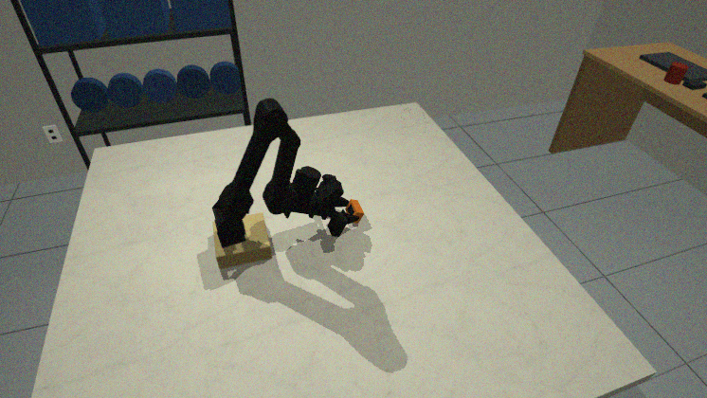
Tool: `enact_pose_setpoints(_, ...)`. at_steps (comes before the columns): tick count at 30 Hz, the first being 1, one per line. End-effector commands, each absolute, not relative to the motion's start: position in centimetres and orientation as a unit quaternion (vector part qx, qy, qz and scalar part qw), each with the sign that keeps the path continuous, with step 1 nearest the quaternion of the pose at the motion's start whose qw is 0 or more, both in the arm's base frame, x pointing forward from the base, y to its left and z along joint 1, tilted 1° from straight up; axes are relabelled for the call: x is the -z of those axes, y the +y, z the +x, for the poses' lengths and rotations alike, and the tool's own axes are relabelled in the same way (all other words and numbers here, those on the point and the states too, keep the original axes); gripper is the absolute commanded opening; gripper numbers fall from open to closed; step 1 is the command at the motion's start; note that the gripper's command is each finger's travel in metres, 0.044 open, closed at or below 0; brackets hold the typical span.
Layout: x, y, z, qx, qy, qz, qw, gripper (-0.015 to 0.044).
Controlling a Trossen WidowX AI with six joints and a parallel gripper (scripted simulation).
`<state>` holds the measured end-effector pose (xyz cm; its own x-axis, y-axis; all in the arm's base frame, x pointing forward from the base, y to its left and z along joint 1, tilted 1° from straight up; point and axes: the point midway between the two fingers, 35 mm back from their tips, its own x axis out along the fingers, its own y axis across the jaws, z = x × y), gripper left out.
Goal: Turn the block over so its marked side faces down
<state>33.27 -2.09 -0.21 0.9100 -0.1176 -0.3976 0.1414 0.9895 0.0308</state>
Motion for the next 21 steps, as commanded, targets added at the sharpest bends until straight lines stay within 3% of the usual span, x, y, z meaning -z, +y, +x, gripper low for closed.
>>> enact_pose_setpoints(1,0.13,-2.15,32.43,0.07,0.189,0.032,0.979,0.0)
enact_pose_setpoints(20,-0.33,-2.15,32.3,0.067,0.181,0.013,0.981,0.0)
enact_pose_setpoints(21,-0.33,-2.15,32.3,0.067,0.181,0.013,0.981,0.0026)
